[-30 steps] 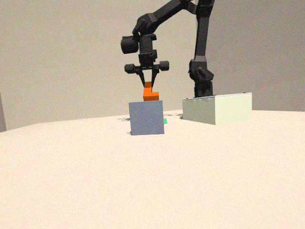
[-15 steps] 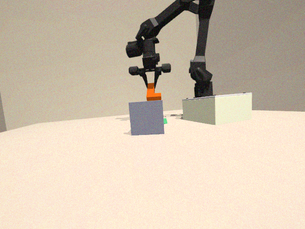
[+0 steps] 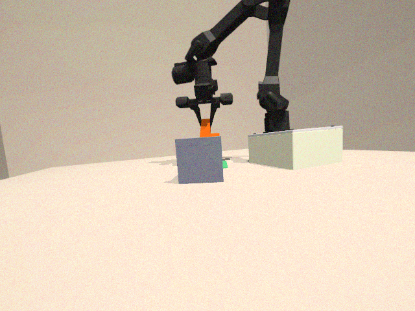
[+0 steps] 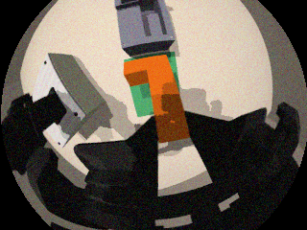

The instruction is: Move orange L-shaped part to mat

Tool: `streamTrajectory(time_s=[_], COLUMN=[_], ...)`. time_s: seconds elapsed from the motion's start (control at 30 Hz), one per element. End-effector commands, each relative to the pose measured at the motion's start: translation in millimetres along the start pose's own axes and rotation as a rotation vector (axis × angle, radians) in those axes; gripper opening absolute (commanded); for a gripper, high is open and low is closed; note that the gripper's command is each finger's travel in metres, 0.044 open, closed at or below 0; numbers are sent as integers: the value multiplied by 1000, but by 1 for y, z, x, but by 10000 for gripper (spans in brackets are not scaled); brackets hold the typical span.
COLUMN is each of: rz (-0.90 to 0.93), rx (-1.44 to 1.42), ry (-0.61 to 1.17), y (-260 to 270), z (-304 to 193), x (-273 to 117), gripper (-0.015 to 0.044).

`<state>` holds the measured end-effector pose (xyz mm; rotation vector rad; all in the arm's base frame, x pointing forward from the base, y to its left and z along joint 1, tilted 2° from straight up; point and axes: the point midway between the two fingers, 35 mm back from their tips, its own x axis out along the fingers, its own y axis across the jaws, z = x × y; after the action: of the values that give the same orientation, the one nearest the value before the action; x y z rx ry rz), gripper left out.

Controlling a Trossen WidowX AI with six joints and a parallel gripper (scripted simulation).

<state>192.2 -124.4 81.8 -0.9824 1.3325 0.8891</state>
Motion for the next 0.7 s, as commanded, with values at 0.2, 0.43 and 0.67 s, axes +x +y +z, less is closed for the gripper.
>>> streamTrajectory(time_s=[0.2, 0.43, 0.67], rz=[12, 12, 12], rx=[-5, -5, -5], ry=[-7, -7, -7], y=[3, 3, 3], z=[1, 1, 1], x=[18, 28, 39], gripper=[0, 0, 0])
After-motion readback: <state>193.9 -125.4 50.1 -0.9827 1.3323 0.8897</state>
